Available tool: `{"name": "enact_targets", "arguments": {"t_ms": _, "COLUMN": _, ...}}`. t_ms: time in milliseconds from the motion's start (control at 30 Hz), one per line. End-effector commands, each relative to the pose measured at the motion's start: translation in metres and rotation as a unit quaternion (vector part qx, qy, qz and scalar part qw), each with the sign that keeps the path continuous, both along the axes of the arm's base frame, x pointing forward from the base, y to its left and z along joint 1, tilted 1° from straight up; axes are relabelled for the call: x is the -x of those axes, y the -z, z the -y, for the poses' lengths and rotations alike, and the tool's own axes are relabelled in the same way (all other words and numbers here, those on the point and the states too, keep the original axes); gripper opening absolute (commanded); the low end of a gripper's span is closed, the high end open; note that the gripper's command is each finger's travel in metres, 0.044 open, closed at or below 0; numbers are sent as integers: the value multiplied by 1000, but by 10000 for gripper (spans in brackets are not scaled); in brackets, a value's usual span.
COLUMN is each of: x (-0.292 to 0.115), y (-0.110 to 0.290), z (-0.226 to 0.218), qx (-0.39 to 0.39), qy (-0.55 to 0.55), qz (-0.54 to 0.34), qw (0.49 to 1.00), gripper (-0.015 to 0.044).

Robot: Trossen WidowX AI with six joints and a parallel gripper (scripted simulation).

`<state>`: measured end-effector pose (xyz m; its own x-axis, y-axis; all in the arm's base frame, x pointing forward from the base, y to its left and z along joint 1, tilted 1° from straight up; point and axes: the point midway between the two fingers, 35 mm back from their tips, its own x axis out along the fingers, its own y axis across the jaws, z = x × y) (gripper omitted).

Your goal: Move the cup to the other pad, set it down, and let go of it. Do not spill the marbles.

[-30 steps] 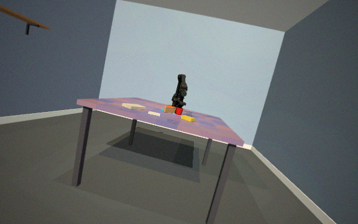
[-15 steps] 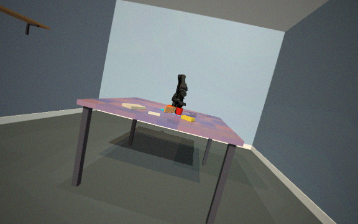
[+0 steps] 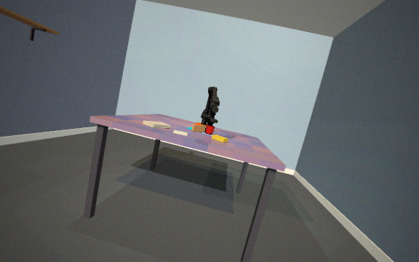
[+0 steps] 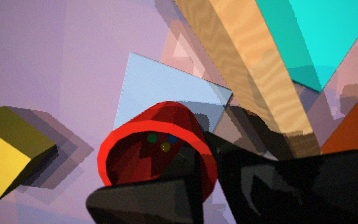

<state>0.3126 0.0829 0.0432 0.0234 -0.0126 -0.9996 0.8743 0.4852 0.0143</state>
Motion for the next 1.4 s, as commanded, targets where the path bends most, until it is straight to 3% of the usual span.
{"name": "enact_targets", "arguments": {"t_ms": 0, "x": -4, "y": -18, "z": -2, "qx": -2, "qy": 1, "qz": 9, "qw": 1000, "gripper": 0}}
{"name": "enact_targets", "arguments": {"t_ms": 600, "x": 3, "y": -78, "z": -2, "qx": 0, "qy": 2, "qz": 7, "qw": 1000, "gripper": 0}}
{"name": "enact_targets", "arguments": {"t_ms": 1367, "x": 6, "y": -76, "z": -3, "qx": -1, "qy": 0, "qz": 5, "qw": 1000, "gripper": 0}}
